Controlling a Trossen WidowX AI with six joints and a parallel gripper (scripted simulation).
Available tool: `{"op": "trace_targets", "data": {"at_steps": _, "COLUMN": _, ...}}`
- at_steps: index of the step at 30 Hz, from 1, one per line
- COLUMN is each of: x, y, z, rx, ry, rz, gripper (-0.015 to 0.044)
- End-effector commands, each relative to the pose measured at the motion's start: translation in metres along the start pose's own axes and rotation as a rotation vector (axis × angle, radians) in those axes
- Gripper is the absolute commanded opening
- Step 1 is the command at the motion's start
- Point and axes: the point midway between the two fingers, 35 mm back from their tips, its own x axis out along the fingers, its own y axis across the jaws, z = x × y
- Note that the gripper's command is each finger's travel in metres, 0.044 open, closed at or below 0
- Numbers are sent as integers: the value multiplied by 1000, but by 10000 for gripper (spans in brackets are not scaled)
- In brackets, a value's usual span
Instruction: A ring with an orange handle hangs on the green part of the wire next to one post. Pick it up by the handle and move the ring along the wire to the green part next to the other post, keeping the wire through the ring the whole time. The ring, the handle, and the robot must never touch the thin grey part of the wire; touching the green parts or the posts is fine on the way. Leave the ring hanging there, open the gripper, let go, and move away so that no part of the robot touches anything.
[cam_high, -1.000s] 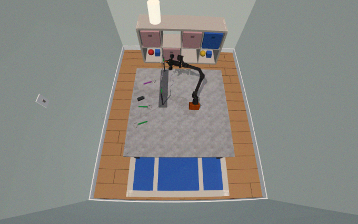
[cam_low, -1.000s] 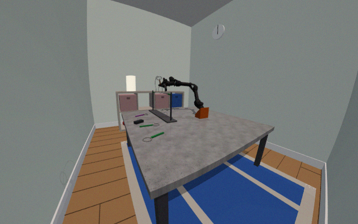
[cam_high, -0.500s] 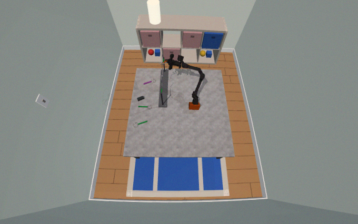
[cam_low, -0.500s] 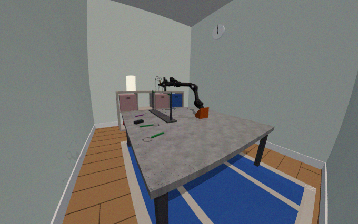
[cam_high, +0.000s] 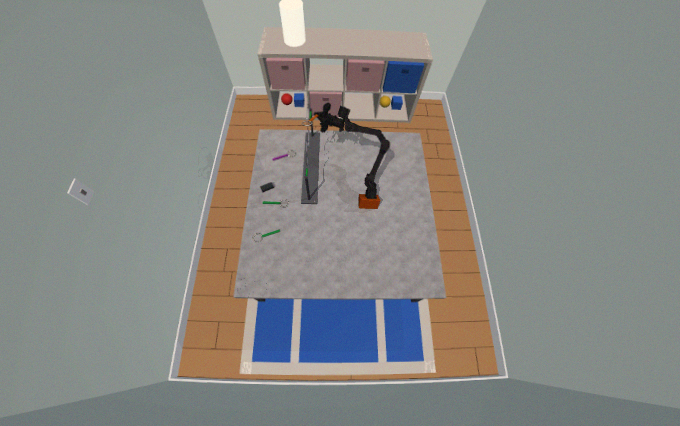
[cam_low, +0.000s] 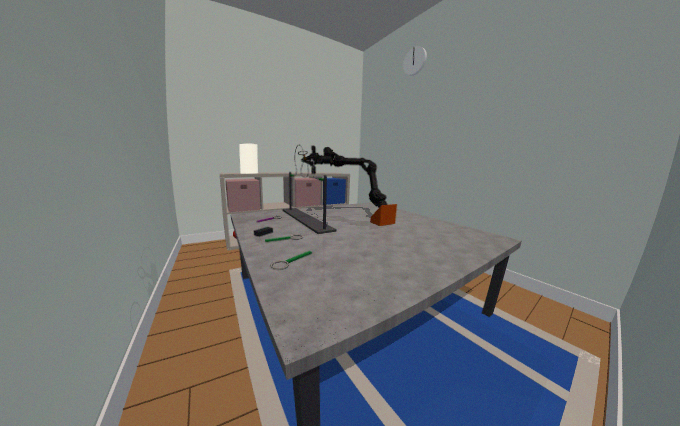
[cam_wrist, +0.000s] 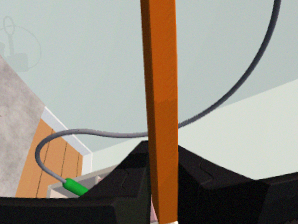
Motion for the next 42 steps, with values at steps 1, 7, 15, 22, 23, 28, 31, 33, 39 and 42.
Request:
{"op": "trace_targets", "data": {"at_steps": 1, "x": -6, "y": -5, "z": 0, "rx": -62, "ry": 31, "rz": -35, "gripper": -150}}
{"op": "trace_targets", "data": {"at_steps": 7, "x": -6, "y": -8, "z": 0, "rx": -129, "ry": 24, "rz": -71, "gripper": -150}}
{"op": "trace_targets", "data": {"at_steps": 15, "x": -6, "y": -11, "z": 1, "rx": -217, "ry": 13, "rz": -118, "gripper": -150}}
{"op": "trace_targets", "data": {"at_steps": 22, "x": -6, "y": -14, "z": 1, "rx": -294, "ry": 4, "rz": -159, "gripper": -150}}
{"op": "trace_targets", "data": {"at_steps": 23, "x": -6, "y": -14, "z": 1, "rx": -305, "ry": 3, "rz": -165, "gripper": -150}}
{"op": "trace_targets", "data": {"at_steps": 28, "x": -6, "y": -16, "z": 2, "rx": -360, "ry": -4, "rz": -194, "gripper": -150}}
{"op": "trace_targets", "data": {"at_steps": 31, "x": -6, "y": -18, "z": 2, "rx": -394, "ry": -8, "rz": -212, "gripper": -150}}
{"op": "trace_targets", "data": {"at_steps": 33, "x": -6, "y": -18, "z": 3, "rx": -416, "ry": -10, "rz": -223, "gripper": -150}}
{"op": "trace_targets", "data": {"at_steps": 39, "x": -7, "y": -21, "z": 4, "rx": -482, "ry": -18, "rz": -258, "gripper": -150}}
{"op": "trace_targets", "data": {"at_steps": 42, "x": -7, "y": -22, "z": 4, "rx": -515, "ry": -22, "rz": -276, "gripper": -150}}
